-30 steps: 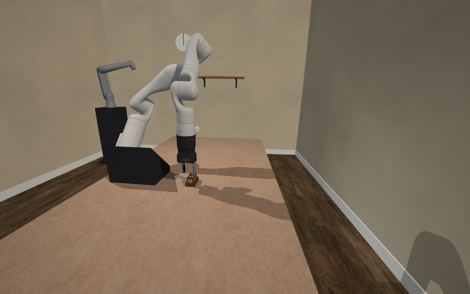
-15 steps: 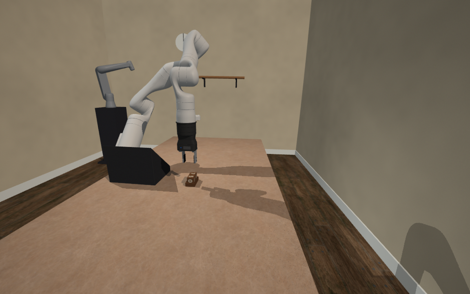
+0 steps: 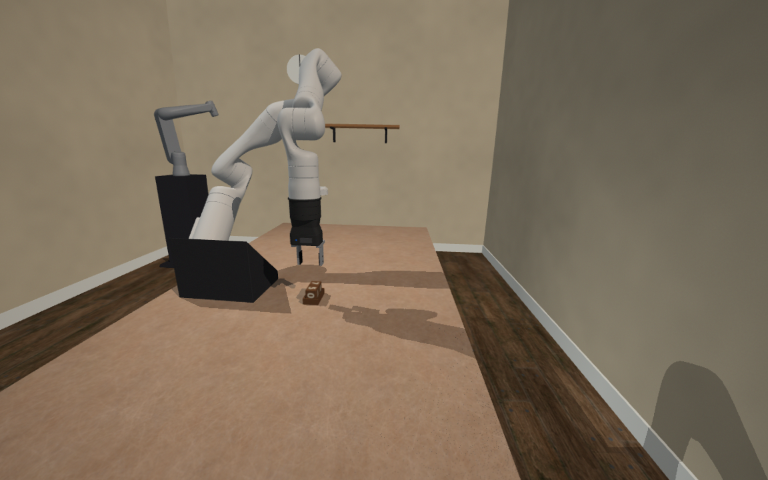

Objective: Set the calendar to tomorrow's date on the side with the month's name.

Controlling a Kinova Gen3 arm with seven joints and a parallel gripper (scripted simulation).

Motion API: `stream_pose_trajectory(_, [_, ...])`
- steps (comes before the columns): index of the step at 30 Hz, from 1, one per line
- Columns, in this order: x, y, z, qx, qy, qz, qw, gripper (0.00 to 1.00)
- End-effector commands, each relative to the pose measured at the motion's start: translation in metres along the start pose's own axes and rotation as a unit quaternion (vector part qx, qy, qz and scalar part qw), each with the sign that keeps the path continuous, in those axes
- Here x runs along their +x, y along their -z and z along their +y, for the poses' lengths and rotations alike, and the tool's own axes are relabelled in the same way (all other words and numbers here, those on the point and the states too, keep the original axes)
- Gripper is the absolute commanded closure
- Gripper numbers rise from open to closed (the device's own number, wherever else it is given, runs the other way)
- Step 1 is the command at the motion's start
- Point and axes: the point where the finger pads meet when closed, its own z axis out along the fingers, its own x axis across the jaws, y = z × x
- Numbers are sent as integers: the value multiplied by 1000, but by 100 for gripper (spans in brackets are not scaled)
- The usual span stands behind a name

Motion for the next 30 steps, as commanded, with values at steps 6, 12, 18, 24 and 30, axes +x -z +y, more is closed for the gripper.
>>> stream_pose_trajectory(6, [0,1,0,-1,0,1,1000,0])
stream_pose_trajectory(12, [0,2,0,-1,0,1,1000,0])
stream_pose_trajectory(18, [0,16,0,-1,0,1,1000,0])
stream_pose_trajectory(24, [0,42,0,-1,0,1,1000,0])
stream_pose_trajectory(30, [0,58,0,-1,0,1,1000,0])
